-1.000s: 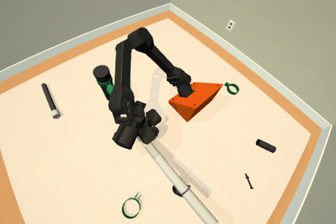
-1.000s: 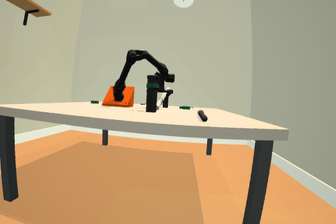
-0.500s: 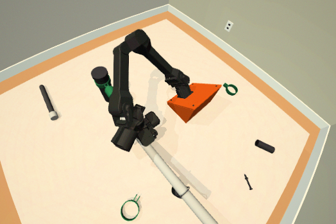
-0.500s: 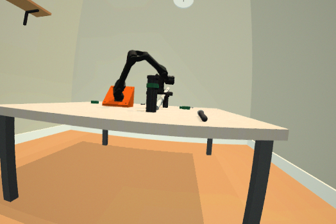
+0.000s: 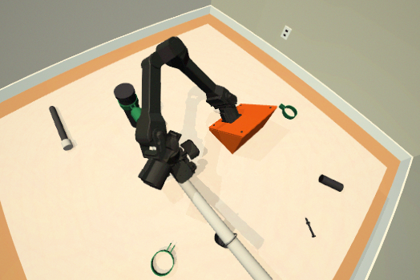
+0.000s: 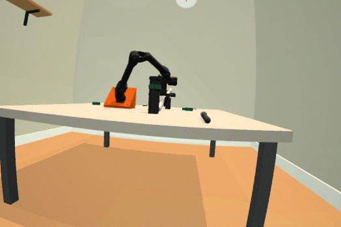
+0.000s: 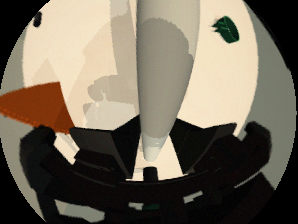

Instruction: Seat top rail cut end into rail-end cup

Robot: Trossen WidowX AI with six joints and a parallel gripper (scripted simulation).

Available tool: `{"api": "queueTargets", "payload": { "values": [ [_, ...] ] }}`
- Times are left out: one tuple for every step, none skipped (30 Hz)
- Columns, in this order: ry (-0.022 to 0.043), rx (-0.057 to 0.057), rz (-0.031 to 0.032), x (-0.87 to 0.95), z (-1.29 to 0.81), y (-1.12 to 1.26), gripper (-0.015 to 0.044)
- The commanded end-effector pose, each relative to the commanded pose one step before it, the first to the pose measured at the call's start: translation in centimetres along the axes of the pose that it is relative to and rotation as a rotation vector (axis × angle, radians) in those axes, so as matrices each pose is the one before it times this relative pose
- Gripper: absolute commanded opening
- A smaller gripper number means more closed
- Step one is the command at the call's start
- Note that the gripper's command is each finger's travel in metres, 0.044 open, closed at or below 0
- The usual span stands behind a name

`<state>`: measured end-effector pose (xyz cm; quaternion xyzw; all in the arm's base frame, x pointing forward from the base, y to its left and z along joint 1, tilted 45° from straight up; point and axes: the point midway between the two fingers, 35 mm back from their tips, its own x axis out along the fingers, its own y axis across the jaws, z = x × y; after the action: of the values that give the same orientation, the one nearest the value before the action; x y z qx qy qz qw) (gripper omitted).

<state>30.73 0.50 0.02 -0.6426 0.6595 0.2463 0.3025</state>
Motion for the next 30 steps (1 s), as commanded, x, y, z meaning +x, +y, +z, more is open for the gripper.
{"api": "queueTargets", "payload": {
  "values": [
    [-0.0009,-0.0056,0.00815,-0.29,0.011,0.08,0.0012],
    [-0.00013,0.0,0.00001,-0.104,-0.003,-0.027,0.0],
    [-0.00008,0.0,0.0,-0.063,-0.002,-0.016,0.0],
    [-0.00003,0.0,0.0,-0.023,-0.001,-0.006,0.0],
    [0.00301,0.0003,-0.00053,-0.071,-0.015,0.003,0.0],
    [0.00562,0.0011,-0.00145,-0.142,-0.027,0.004,0.0],
    [0.00856,0.0006,-0.00163,-0.201,-0.048,0.008,0.0],
    [0.01135,0.0013,-0.00293,-0.282,-0.062,0.004,0.0],
    [0.01452,0.001,-0.0035,-0.346,-0.091,0.008,0.0],
    [0.01719,0.0012,-0.00477,-0.415,-0.116,0.005,0.0],
    [0.01842,0.0013,-0.00587,-0.452,-0.135,-0.001,0.0],
    [0.01853,0.0013,-0.00671,-0.462,-0.147,-0.009,0.0],
    [0.01831,0.0014,-0.00752,-0.469,-0.155,-0.017,0.0],
    [0.01813,0.0015,-0.00839,-0.476,-0.166,-0.027,0.0],
    [0.01811,0.0012,-0.00899,-0.476,-0.177,-0.033,0.0],
    [0.01791,0.0012,-0.00974,-0.481,-0.187,-0.042,0.0],
    [0.01769,0.0013,-0.01047,-0.485,-0.196,-0.052,0.0],
    [0.01745,0.0013,-0.0112,-0.489,-0.204,-0.061,0.0],
    [0.01714,0.0013,-0.01192,-0.493,-0.212,-0.071,0.0],
    [0.0169,0.0013,-0.01263,-0.495,-0.221,-0.081,0.0],
    [0.0166,0.0013,-0.01334,-0.499,-0.229,-0.091,0.0],
    [0.01626,0.0014,-0.01399,-0.501,-0.236,-0.102,0.0],
    [0.0159,0.0014,-0.01466,-0.504,-0.243,-0.113,0.0],
    [0.01285,0.0012,-0.0126,-0.417,-0.206,-0.102,0.0],
    [0.00764,0.0007,-0.00782,-0.252,-0.127,-0.066,0.0],
    [0.00252,0.0003,-0.00264,-0.084,-0.043,-0.023,0.0],
    [0.0,0.0,0.0,0.0,0.0,0.0,0.0],
    [0.0,0.0,0.0,0.0,0.0,0.0,0.0],
    [0.0,0.0,0.0,0.0,0.0,0.0,0.0],
    [0.0,0.0,0.0,0.0,0.0,0.0,0.0]
  ]
}}
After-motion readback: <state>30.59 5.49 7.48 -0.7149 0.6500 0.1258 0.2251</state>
